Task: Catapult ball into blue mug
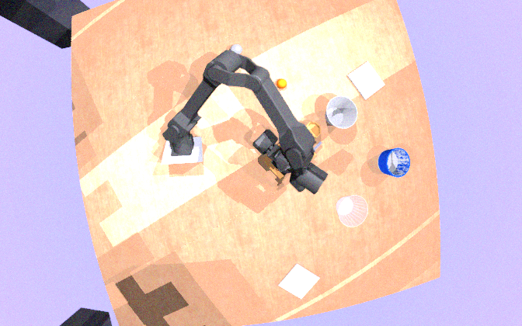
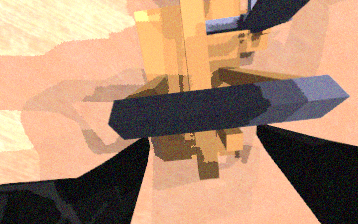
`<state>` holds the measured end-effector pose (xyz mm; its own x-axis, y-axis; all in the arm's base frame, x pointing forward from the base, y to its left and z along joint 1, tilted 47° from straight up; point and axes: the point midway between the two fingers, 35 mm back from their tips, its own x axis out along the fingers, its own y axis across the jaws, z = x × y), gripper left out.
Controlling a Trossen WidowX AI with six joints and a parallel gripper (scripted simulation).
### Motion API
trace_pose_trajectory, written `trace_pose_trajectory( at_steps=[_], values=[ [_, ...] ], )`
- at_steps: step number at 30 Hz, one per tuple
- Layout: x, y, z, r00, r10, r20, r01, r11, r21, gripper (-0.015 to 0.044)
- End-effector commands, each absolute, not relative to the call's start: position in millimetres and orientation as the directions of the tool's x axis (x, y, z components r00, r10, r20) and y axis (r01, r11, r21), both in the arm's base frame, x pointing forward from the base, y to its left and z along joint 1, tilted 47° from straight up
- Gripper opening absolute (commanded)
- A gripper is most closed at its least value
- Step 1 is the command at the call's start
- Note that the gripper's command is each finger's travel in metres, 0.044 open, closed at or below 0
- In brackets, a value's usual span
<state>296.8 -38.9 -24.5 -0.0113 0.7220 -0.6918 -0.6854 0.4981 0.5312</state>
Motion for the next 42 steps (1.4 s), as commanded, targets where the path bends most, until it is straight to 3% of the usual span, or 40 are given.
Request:
trace_pose_trajectory(
  at_steps=[1,5,16,22,26,32,42],
  values=[
    [296,-34,-29,-0.01,0.725,-0.689,-0.683,0.498,0.534,0.044],
    [296,-31,-31,-0.01,0.725,-0.689,-0.683,0.498,0.534,0.044],
    [296,-33,-29,-0.013,0.723,-0.691,-0.685,0.497,0.532,0.0151],
    [296,-33,-29,-0.013,0.723,-0.691,-0.685,0.497,0.532,0.0111],
    [297,-62,-3,-0.013,0.722,-0.692,-0.684,0.498,0.533,0.0006],
    [297,-70,5,-0.014,0.722,-0.692,-0.701,0.487,0.522,0.0],
    [309,-72,1,-0.012,0.723,-0.691,-0.893,0.303,0.332,0.0]
  ],
)
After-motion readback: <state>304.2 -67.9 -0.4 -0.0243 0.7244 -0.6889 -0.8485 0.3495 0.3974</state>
